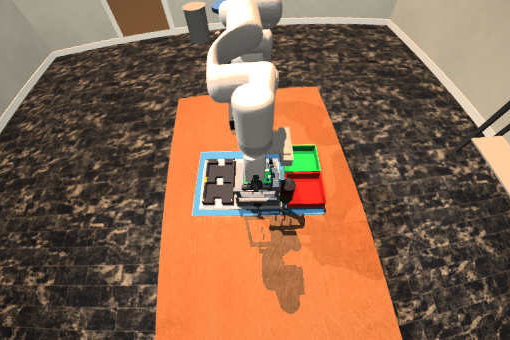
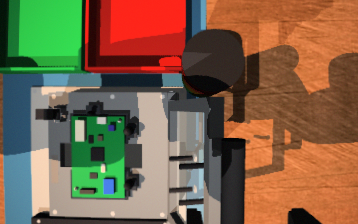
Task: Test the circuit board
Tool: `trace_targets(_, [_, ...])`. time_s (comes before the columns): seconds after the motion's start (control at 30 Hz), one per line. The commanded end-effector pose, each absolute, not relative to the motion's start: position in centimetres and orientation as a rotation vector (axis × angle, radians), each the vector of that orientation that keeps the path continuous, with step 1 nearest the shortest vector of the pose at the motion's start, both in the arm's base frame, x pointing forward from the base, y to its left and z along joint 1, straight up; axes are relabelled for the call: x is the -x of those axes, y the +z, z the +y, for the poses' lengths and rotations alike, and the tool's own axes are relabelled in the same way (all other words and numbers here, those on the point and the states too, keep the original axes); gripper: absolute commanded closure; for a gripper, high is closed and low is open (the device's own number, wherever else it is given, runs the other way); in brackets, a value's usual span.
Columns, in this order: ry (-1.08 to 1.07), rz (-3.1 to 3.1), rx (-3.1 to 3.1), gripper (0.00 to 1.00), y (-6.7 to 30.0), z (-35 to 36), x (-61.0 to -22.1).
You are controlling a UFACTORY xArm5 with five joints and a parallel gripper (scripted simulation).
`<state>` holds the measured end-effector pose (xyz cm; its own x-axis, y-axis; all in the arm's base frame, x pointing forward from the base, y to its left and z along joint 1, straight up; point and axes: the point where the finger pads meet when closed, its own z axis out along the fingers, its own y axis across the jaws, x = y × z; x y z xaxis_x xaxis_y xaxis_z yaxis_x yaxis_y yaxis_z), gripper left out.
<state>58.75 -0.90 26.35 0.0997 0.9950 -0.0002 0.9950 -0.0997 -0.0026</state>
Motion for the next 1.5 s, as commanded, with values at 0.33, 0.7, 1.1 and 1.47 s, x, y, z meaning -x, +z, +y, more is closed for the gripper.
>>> trace_targets(0.33, [0.001, -2.108, 2.329, 0.48, 26.0, -0.9, -59.0])
trace_targets(0.7, [0.001, -2.108, 2.329, 0.48, 24.9, -0.9, -59.0])
trace_targets(1.1, [0.001, -2.108, 2.329, 0.48, 24.7, -0.9, -59.0])
trace_targets(1.47, [0.001, -2.108, 2.329, 0.48, 23.9, -0.9, -59.0])
